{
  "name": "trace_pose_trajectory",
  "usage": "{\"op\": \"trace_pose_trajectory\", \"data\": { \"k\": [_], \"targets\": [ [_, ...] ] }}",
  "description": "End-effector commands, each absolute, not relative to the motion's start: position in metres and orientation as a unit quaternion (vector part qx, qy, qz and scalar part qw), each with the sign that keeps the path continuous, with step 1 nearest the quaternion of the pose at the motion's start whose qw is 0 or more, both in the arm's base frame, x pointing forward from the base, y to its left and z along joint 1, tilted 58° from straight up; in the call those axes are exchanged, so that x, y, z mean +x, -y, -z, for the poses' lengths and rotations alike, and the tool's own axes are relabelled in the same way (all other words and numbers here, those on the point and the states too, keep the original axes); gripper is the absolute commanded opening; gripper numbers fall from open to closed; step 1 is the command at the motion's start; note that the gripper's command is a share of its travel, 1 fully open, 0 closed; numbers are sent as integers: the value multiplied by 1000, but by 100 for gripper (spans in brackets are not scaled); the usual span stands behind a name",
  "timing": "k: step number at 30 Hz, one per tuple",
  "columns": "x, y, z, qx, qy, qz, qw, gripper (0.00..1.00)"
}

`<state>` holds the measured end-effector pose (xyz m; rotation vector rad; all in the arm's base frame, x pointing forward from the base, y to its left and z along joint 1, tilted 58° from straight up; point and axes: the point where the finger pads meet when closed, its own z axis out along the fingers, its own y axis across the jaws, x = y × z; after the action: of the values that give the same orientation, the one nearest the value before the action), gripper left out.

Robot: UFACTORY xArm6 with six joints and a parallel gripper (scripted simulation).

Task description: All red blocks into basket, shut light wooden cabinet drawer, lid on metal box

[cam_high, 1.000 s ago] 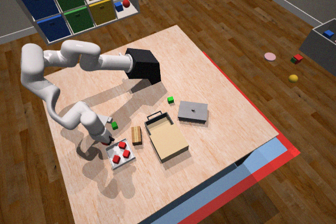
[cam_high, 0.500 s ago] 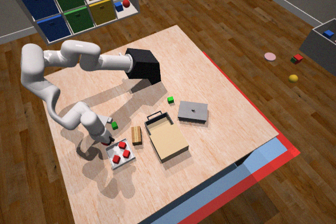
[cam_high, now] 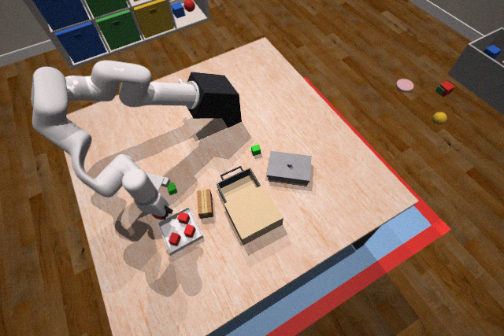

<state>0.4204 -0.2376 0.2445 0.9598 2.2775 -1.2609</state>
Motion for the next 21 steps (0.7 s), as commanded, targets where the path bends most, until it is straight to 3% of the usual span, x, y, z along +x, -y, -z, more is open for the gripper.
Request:
{"op": "trace_pose_trajectory", "data": {
  "k": [1, 21],
  "targets": [
    [421, 243, -242, 340, -807, 446, 184, 0],
    [421, 272, -223, 340, -807, 446, 184, 0]
  ]
}}
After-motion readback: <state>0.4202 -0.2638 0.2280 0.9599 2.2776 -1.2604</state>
